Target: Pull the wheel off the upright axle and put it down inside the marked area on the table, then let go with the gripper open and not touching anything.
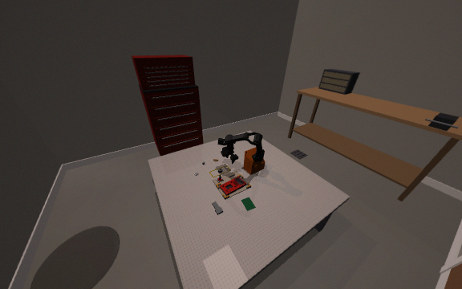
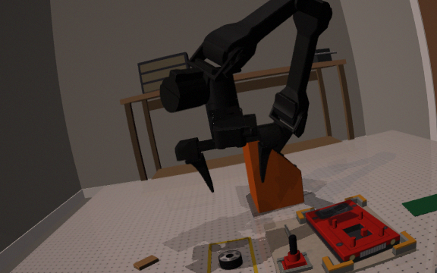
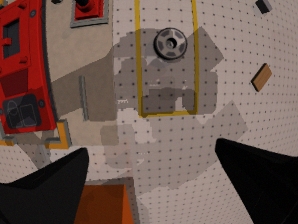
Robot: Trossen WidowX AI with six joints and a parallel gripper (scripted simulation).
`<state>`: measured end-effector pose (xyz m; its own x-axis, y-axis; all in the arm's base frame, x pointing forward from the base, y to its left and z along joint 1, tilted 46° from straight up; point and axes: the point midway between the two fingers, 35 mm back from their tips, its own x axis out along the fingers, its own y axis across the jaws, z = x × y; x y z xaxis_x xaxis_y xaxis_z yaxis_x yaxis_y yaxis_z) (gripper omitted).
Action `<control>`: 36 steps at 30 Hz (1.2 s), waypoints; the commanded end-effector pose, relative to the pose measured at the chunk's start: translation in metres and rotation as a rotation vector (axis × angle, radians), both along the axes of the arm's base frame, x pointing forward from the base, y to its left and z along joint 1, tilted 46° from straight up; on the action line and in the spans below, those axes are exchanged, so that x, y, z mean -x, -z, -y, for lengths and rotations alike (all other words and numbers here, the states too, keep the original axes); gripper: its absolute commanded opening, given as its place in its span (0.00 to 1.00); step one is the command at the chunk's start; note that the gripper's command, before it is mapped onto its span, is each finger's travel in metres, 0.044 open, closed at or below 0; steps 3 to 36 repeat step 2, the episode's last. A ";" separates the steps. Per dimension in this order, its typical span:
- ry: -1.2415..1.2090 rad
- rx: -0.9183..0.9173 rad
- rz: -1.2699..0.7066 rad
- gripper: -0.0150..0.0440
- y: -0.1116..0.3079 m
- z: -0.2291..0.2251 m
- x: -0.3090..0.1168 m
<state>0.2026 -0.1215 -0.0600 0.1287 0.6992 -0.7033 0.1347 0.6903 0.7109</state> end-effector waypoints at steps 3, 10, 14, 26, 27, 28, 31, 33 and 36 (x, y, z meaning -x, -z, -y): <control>-0.006 0.002 0.000 1.00 0.000 0.000 0.001; -0.006 0.002 0.000 1.00 0.000 0.000 0.001; -0.006 0.002 0.000 1.00 0.000 0.000 0.001; -0.006 0.002 0.000 1.00 0.000 0.000 0.001; -0.006 0.002 0.000 1.00 0.000 0.000 0.001; -0.006 0.002 0.000 1.00 0.000 0.000 0.001; -0.006 0.002 0.000 1.00 0.000 0.000 0.001; -0.006 0.002 0.000 1.00 0.000 0.000 0.001; -0.006 0.002 0.000 1.00 0.000 0.000 0.001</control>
